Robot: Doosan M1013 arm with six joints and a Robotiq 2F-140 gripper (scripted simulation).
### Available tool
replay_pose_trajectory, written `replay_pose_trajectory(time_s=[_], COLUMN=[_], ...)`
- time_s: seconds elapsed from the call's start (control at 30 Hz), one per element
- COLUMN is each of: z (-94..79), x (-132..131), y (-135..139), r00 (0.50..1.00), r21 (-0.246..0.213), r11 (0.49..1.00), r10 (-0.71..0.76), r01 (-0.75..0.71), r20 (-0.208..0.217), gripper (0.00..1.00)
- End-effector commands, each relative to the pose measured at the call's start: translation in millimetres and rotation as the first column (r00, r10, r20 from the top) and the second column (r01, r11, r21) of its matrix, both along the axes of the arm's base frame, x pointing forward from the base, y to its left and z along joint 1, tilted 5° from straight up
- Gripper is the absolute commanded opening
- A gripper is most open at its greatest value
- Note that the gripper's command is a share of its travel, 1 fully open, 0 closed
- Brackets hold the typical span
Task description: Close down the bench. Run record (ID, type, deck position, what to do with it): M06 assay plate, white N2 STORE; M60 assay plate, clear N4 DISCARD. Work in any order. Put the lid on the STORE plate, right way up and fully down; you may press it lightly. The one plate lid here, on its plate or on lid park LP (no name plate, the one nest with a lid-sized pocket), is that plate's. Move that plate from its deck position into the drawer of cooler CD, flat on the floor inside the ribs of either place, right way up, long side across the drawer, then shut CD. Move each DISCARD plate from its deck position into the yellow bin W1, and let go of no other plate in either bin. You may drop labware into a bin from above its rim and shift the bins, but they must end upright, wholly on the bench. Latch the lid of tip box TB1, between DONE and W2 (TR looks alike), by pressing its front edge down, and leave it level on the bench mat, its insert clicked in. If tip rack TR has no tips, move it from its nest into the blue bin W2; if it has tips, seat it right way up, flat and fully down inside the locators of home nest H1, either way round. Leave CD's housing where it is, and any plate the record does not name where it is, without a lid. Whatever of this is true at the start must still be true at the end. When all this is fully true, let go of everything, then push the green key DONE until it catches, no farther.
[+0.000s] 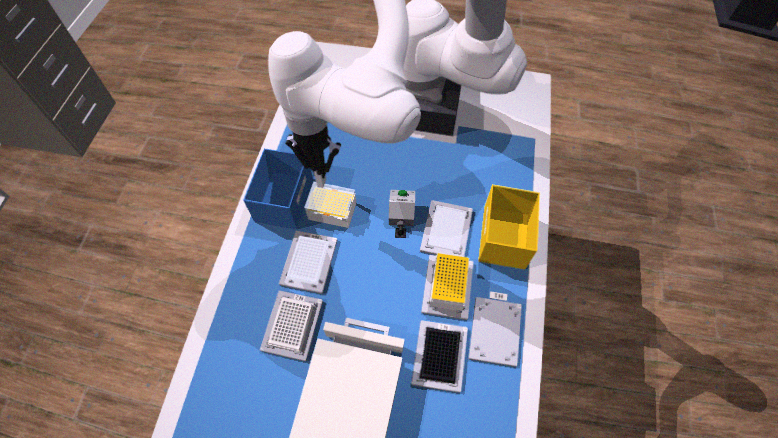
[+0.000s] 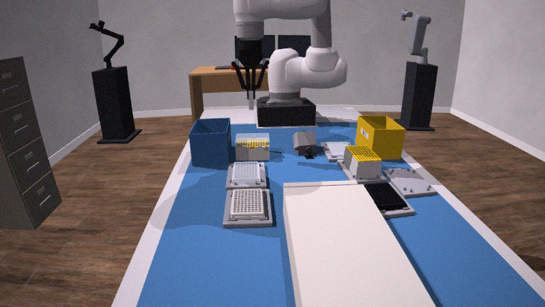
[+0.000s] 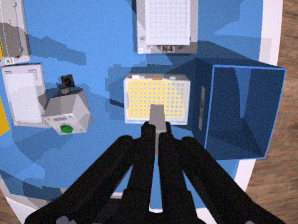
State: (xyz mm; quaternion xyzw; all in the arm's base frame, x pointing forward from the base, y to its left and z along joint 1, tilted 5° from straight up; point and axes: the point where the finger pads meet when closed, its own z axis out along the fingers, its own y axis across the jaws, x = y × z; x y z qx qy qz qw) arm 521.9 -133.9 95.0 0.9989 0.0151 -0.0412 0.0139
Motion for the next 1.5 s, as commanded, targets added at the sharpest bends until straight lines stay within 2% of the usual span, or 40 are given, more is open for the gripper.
replay_pose_trajectory(time_s=[0.0,0.17,0.63,0.7,0.97,1.47], z=[0.1,0.1,-39.4,-39.4,-60.7,-62.0], x=[0,0,-40,-40,-61,-61], y=[0,0,-2,-2,-3,-4], r00=[1.0,1.0,1.0,1.0,1.0,1.0], r21=[0.0,0.0,0.0,0.0,0.0,0.0], r11=[1.0,1.0,1.0,1.0,1.0,1.0], r10=[0.0,0.0,0.0,0.0,0.0,0.0], r01=[0.0,0.0,0.0,0.0,0.0,0.0], r20=[0.0,0.0,0.0,0.0,0.0,0.0], gripper=[0.0,0.0,0.0,0.0,0.0,0.0])
